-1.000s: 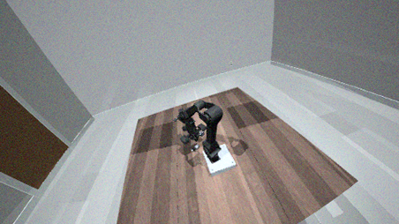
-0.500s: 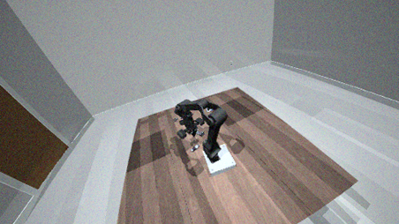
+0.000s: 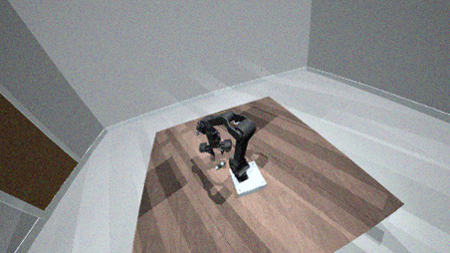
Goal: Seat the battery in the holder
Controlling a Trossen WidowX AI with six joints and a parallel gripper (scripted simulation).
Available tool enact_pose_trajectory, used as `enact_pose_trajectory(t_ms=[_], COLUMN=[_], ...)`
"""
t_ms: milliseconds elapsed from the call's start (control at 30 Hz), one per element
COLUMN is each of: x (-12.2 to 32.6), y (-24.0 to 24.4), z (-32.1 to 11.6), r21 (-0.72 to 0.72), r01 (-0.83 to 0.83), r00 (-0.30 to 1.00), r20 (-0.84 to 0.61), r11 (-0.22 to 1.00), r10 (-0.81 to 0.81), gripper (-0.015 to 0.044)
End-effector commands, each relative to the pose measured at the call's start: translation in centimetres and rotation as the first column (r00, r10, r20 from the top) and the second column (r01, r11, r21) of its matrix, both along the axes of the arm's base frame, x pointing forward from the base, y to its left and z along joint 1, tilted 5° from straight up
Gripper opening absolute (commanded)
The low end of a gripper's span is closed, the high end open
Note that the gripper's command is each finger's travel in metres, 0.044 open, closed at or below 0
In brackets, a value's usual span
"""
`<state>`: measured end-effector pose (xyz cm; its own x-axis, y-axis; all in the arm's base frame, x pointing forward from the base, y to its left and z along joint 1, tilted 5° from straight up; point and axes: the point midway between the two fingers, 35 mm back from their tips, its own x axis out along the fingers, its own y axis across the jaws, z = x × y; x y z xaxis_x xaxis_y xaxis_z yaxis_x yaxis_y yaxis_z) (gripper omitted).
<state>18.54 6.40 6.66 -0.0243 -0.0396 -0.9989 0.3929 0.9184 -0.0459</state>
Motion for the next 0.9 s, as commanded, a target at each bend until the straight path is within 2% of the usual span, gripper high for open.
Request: enact_pose_trajectory(t_ms=[0, 133, 200, 867], x=[-0.7, -1.1, -1.2, -1.2], y=[0.5, 0.9, 0.9, 0.9], z=[-2.7, -4.2, -4.5, -5.7], r21=[-0.021, -0.025, -0.025, -0.025], r01=[0.481, 0.756, 0.795, 0.795], r00=[0.877, 0.655, 0.607, 0.607], r20=[0.003, 0.025, 0.029, 0.029], r11=[0.876, 0.654, 0.606, 0.606], r10=[-0.481, -0.756, -0.794, -0.794], gripper=[0.0237, 0.0237, 0.0237, 0.0237])
